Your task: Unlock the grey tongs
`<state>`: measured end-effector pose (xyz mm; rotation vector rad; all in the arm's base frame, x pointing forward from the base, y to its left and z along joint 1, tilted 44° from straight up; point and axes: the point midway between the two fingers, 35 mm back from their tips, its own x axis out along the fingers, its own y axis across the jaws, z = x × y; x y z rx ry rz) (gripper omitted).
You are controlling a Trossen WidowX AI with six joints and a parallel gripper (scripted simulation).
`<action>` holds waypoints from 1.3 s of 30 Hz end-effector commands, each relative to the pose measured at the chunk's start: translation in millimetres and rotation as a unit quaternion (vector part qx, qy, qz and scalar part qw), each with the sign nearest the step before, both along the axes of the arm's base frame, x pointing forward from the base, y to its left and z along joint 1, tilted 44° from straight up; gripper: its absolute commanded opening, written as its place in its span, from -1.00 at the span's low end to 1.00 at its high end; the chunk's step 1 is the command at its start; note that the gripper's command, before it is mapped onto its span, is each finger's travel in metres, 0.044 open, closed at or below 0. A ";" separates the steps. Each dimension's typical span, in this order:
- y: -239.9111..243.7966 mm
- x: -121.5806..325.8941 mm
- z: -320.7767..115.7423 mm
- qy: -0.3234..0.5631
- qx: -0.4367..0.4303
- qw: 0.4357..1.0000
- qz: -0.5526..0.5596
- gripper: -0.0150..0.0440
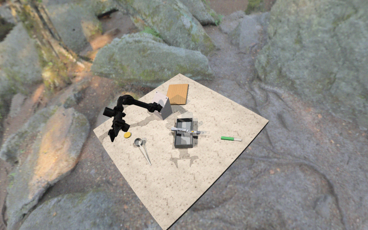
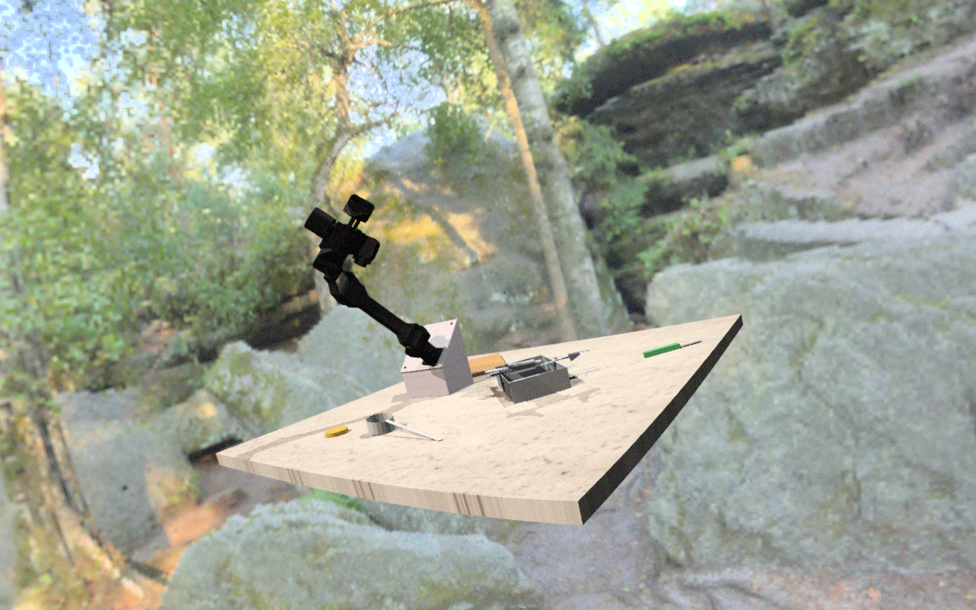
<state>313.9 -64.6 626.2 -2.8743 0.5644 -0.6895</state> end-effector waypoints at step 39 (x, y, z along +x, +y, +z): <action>109.7 161.0 -506.9 0.235 0.751 0.545 -0.289 0.39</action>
